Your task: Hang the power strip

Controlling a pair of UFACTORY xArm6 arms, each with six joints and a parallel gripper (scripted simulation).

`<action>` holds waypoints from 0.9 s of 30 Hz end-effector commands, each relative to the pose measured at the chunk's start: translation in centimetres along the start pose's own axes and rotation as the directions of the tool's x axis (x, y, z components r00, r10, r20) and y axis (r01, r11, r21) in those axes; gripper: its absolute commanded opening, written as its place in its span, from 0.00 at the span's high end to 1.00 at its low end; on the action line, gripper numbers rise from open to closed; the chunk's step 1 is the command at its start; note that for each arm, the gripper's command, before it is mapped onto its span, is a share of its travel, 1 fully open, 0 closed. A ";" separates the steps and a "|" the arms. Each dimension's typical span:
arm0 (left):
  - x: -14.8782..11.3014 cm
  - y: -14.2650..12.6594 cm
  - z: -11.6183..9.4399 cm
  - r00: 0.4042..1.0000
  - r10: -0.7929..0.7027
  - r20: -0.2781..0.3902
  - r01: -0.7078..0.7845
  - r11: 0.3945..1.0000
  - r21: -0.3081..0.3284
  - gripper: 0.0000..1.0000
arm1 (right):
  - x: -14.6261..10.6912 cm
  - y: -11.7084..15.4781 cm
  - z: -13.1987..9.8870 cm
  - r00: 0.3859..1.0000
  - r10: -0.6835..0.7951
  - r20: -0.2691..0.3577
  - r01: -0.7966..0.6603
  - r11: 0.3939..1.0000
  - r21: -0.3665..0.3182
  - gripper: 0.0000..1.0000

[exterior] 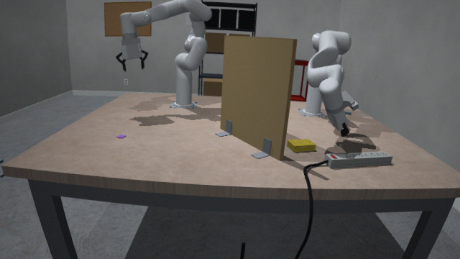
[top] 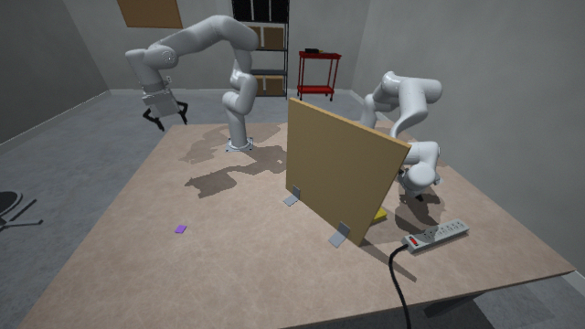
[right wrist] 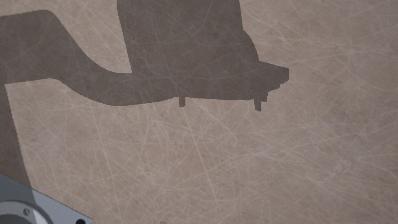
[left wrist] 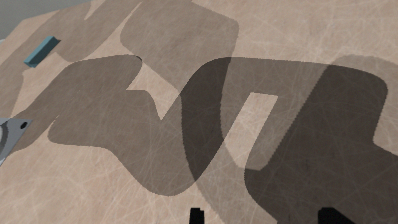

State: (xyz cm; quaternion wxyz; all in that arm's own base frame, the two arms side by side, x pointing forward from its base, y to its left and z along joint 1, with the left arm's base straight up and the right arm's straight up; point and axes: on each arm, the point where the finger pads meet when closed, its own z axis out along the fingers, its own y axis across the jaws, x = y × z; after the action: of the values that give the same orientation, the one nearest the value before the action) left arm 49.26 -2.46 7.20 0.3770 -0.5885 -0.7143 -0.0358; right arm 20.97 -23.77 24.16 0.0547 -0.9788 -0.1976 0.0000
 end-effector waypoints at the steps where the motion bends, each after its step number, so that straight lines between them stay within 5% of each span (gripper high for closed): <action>1: -0.5 1.7 -1.5 0.998 -0.002 0.065 0.004 1.000 -0.028 0.31 | 2.6 -0.1 -0.2 0.999 0.032 0.011 -0.032 0.999 -0.012 0.00; 10: -1.6 4.6 -3.9 0.984 0.009 0.177 0.006 0.997 -0.082 0.31 | 7.3 -0.9 -0.2 0.995 0.102 0.024 -0.101 0.994 -0.032 0.00; 16: -1.7 5.0 -4.2 0.981 0.011 0.192 0.006 0.996 -0.087 0.31 | 7.8 -1.0 -0.2 0.994 0.109 0.024 -0.108 0.994 -0.035 0.00; 27: -2.3 8.5 -7.5 0.945 0.036 0.326 0.022 0.985 -0.171 0.31 | 14.0 -3.4 0.0 0.981 0.193 0.025 -0.191 0.979 -0.064 0.00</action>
State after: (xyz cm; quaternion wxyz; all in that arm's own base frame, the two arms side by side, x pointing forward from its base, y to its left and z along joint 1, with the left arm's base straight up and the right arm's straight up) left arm 58.22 -4.92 7.43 0.2348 -0.6143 -0.7533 -0.0034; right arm 30.22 -17.31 24.62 0.0315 -0.9916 -0.1247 0.0120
